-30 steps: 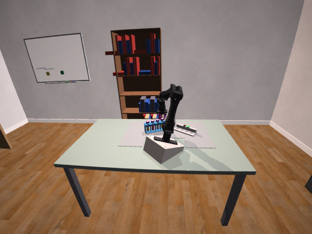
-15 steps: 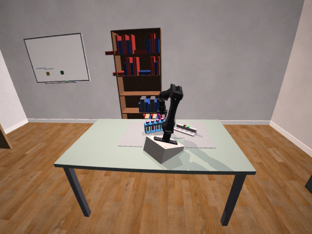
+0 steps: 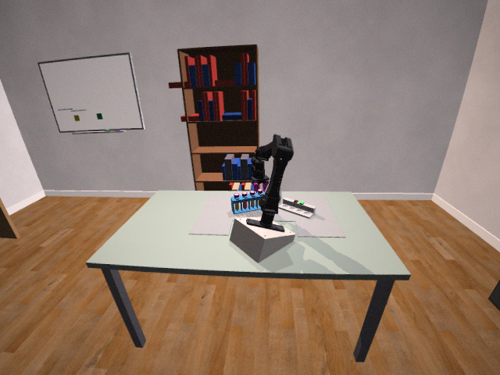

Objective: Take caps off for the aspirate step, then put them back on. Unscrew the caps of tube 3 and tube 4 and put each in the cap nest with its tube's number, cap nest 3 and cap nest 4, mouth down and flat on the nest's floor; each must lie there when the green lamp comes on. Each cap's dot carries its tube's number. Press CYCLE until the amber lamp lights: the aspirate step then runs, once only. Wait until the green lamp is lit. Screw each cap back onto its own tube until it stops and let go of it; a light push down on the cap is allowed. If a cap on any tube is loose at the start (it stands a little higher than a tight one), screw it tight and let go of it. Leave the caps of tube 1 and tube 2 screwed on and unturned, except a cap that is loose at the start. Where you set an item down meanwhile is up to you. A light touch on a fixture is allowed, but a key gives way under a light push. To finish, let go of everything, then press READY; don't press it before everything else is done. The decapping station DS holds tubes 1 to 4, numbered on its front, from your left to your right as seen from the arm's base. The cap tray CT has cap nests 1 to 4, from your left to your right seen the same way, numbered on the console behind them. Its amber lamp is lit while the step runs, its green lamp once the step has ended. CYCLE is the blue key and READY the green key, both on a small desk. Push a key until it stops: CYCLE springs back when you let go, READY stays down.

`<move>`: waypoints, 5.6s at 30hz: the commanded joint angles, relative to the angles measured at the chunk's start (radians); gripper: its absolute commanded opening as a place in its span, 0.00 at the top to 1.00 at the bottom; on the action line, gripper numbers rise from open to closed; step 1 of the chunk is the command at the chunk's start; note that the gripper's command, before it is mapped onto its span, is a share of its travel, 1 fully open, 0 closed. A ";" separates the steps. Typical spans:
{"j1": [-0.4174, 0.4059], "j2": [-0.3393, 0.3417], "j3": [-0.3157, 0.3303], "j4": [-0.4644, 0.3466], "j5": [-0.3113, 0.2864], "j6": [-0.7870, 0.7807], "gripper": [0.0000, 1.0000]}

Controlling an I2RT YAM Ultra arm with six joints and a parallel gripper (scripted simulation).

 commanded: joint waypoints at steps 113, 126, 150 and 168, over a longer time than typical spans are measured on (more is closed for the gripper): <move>0.004 -0.006 0.016 -0.002 0.000 -0.344 1.00; 0.003 -0.006 0.014 0.000 0.000 -0.078 1.00; 0.002 -0.005 0.012 0.003 0.000 0.440 1.00; 0.004 -0.006 0.015 -0.001 0.000 0.282 0.51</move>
